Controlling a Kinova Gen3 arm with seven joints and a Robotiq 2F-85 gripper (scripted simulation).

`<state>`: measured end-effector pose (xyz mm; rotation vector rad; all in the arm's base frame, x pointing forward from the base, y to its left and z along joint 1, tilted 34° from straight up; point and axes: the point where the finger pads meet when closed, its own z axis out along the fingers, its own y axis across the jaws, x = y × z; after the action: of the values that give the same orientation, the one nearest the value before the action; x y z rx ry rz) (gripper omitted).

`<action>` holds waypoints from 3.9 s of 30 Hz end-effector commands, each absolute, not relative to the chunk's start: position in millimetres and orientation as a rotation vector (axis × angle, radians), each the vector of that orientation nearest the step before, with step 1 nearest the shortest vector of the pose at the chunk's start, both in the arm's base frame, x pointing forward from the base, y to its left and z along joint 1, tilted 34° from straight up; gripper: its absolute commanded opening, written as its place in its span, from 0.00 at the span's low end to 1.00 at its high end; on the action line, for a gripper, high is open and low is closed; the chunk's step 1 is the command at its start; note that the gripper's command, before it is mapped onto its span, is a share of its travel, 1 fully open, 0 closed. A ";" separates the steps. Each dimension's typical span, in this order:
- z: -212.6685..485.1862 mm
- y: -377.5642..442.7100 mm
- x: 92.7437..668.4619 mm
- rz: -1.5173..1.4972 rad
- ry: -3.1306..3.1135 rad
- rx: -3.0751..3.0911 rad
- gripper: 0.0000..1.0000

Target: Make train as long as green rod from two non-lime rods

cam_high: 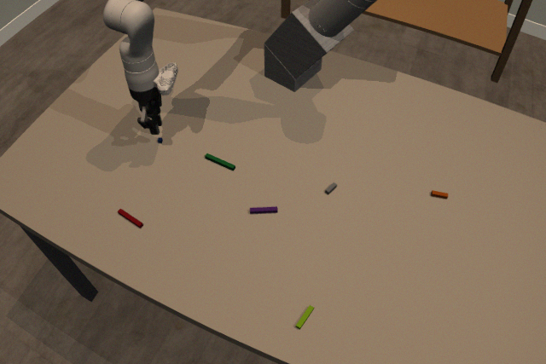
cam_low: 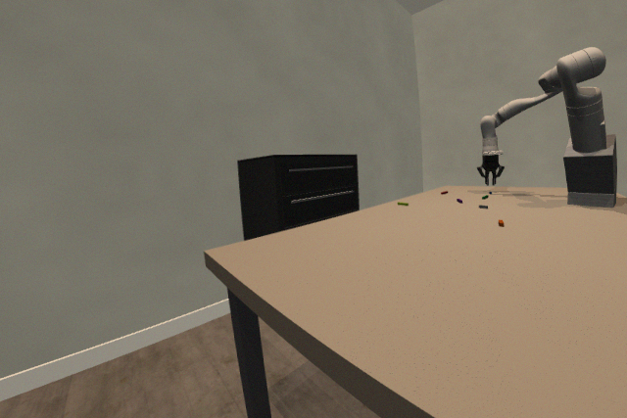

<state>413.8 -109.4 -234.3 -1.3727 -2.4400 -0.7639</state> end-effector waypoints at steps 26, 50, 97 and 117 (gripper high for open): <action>-256.6 -93.7 415.1 -0.766 -2.438 -1.370 0.24; -257.1 -93.3 415.1 -0.766 -2.438 -1.370 0.24; -257.5 -93.9 415.7 -0.766 -2.438 -1.370 0.24; -257.5 -93.9 415.7 -0.766 -2.438 -1.370 0.24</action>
<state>415.2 -92.7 -258.1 -1.3682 -2.4364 -0.7662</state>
